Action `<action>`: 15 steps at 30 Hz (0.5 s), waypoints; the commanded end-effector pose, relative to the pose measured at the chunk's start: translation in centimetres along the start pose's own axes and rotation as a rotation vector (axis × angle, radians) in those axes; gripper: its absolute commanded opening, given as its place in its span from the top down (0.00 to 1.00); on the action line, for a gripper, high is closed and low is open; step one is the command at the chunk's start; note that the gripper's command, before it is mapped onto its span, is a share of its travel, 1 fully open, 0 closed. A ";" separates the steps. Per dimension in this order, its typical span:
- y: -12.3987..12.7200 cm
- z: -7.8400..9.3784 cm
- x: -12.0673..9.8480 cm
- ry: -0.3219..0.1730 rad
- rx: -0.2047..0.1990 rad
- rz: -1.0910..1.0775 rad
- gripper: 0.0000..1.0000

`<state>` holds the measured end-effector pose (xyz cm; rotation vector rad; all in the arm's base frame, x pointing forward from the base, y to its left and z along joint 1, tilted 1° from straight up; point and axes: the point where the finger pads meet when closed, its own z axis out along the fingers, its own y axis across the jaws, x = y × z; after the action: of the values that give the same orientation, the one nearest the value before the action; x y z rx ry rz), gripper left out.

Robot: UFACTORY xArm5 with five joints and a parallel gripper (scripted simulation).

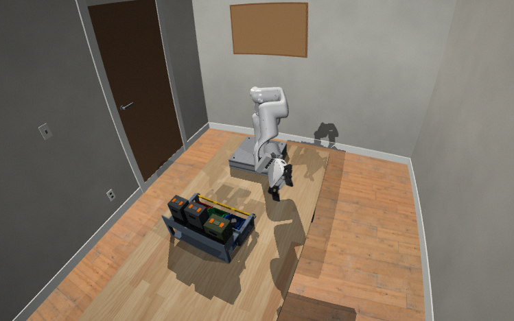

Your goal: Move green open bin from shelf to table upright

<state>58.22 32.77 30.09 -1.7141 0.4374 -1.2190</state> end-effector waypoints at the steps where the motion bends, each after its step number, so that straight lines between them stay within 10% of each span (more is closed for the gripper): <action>1: -0.5 -1.2 -0.6 0.042 -0.023 0.000 0.00; 15: -1.3 -4.0 -2.2 0.042 -0.023 0.000 0.00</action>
<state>54.74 32.97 30.06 -1.7143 0.4119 -1.1968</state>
